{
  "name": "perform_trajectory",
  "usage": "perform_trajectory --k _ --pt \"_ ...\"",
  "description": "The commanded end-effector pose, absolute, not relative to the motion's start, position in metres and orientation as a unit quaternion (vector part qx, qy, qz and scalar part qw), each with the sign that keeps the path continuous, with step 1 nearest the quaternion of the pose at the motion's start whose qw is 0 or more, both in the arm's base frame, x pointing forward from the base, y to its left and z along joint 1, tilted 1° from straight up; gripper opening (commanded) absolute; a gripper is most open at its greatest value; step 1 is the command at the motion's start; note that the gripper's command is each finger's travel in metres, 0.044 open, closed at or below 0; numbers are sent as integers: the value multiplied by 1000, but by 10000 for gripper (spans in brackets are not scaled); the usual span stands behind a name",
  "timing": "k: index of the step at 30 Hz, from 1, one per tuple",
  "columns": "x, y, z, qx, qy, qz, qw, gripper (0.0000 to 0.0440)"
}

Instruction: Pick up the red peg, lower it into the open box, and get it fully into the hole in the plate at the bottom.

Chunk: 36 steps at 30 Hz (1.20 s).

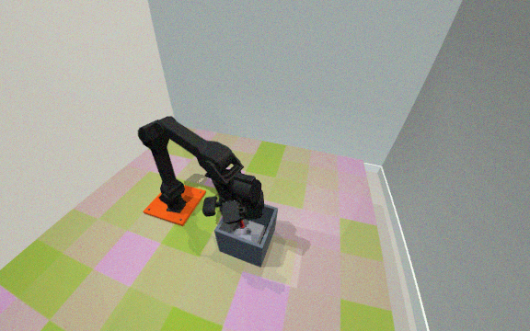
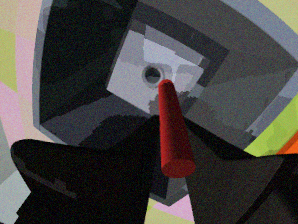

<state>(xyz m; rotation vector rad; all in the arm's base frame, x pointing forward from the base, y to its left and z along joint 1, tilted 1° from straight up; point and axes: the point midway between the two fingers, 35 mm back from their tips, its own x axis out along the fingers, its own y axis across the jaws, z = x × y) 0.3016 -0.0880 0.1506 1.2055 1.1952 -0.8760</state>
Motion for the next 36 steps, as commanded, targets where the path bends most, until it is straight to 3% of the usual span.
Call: perform_trajectory --k 1,18,24,36 --pt "304 -87 141 514 519 -368 575 0" --pt "323 -83 100 486 552 -337 587 0" --pt "321 -82 91 476 566 -339 582 143" --pt "329 -97 106 499 563 -320 576 145"
